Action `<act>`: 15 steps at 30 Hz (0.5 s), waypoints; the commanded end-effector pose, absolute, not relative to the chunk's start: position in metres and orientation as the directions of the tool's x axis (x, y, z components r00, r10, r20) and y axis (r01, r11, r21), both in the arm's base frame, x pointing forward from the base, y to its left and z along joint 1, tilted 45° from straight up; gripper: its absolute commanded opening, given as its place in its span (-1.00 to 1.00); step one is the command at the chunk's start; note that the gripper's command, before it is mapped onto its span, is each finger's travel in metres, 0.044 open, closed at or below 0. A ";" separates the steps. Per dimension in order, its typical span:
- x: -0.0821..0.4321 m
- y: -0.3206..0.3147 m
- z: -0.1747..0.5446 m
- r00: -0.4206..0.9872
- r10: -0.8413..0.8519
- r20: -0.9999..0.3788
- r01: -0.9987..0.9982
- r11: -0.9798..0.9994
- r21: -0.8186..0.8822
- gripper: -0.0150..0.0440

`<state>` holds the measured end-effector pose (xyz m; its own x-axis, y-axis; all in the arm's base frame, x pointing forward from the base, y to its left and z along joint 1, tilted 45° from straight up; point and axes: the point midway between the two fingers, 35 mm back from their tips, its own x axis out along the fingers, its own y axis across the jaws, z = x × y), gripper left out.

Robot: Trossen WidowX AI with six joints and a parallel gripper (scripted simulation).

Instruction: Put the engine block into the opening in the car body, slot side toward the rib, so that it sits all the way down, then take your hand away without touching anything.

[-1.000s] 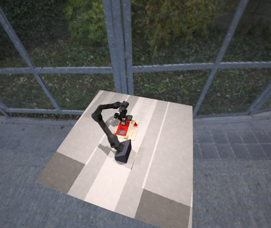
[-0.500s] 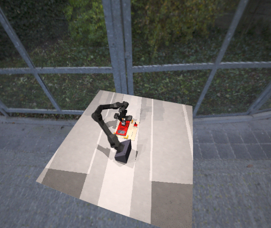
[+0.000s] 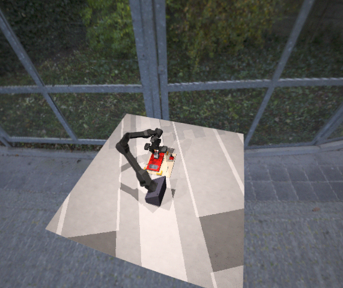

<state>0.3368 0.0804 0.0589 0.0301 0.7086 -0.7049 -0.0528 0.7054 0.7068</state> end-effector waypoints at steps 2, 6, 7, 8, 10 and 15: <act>0.337 0.081 0.059 0.032 0.711 -0.703 -0.052 0.703 0.709 0.05; 0.337 0.082 0.059 0.032 0.711 -0.703 -0.051 0.703 0.709 0.05; 0.337 0.082 0.059 0.032 0.711 -0.703 -0.051 0.703 0.709 0.05; 0.337 0.082 0.059 0.032 0.711 -0.703 -0.051 0.703 0.709 0.05; 0.337 0.082 0.058 0.032 0.711 -0.703 -0.051 0.703 0.709 0.05; 0.337 0.082 0.058 0.032 0.711 -0.703 -0.051 0.703 0.709 0.05</act>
